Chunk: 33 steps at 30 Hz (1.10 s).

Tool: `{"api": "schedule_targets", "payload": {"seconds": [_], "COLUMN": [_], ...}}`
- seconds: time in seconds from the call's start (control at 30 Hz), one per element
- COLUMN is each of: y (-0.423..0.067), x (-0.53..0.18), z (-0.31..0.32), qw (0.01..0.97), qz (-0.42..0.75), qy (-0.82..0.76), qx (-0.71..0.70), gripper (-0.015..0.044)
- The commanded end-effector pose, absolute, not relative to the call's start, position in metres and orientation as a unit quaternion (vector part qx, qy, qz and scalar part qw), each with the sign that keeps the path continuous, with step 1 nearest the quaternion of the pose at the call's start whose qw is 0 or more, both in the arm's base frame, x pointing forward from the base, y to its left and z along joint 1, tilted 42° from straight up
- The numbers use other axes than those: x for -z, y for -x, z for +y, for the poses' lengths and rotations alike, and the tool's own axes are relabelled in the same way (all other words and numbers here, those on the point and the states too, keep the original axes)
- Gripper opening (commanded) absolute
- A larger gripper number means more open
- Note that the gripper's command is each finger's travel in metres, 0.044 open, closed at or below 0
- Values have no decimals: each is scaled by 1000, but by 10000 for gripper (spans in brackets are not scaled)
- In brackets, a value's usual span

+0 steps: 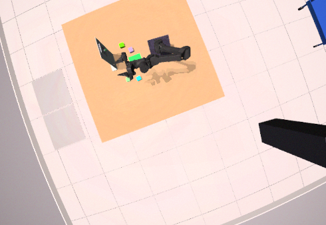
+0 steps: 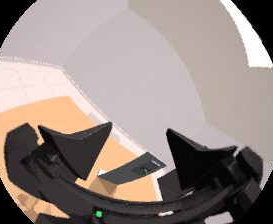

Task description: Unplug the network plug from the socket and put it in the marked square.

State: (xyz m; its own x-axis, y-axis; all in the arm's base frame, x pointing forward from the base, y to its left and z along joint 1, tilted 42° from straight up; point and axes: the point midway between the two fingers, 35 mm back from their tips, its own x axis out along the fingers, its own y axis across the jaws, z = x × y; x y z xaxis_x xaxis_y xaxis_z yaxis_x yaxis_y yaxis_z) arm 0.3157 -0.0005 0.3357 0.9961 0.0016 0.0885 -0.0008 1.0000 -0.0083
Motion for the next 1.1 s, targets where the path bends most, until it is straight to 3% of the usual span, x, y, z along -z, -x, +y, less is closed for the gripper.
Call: {"api": "schedule_targets", "payload": {"seconds": [0.0, 0.3, 1.07], "y": [-316, -342, -340], "x": [-335, -286, -154], "z": [-1, -17, -63], "qw": [999, 996, 961], "qz": [-44, -24, 31], "qy": [6, 82, 274], "qx": [0, 5, 6], "gripper": [374, 156, 156]}}
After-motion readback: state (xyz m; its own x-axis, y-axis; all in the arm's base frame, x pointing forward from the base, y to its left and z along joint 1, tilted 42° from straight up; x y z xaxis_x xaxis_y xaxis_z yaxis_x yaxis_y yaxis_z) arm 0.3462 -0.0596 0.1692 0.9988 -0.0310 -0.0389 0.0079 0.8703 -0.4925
